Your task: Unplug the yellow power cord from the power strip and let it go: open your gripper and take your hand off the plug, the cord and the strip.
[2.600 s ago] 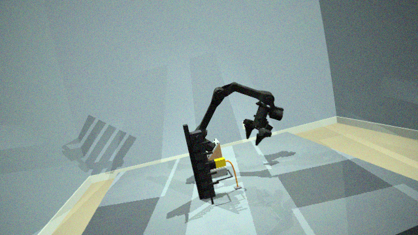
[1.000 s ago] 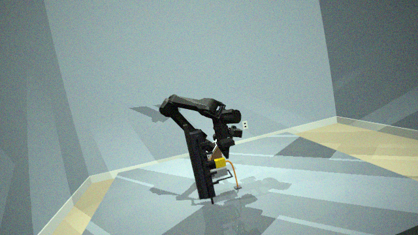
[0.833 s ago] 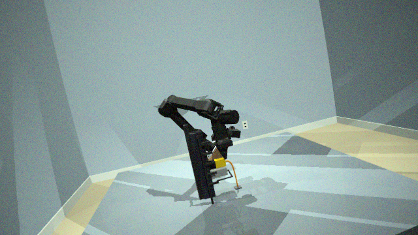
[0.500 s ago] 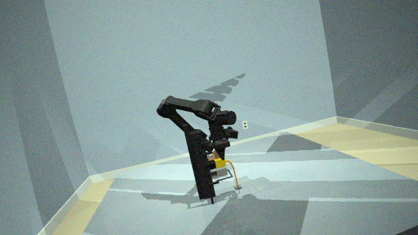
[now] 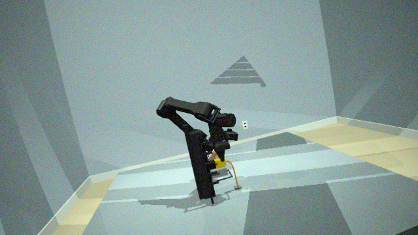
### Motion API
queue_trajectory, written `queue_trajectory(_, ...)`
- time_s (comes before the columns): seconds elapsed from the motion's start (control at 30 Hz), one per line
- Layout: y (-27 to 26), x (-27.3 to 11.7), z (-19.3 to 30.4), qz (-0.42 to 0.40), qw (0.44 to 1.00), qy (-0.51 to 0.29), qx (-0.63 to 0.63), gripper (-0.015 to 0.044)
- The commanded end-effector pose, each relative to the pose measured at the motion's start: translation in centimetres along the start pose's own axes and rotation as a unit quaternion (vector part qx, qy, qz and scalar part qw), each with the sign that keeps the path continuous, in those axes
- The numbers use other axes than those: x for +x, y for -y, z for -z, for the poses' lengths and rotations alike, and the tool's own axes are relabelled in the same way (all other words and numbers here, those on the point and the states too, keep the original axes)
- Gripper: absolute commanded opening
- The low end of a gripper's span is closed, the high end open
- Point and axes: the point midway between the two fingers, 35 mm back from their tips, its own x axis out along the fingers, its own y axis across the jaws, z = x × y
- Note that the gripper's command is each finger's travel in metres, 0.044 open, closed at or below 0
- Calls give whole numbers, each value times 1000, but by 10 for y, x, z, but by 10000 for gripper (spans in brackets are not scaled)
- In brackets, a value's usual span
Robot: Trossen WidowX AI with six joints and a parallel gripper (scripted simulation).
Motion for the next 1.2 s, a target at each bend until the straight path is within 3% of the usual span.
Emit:
queue_trajectory(0.0,0,-1,0,0,1000,0,1,48)
queue_trajectory(0.27,0,-1,0,0,1000,0,1,0)
queue_trajectory(1.17,2,-3,-41,1,1000,2,0,0)
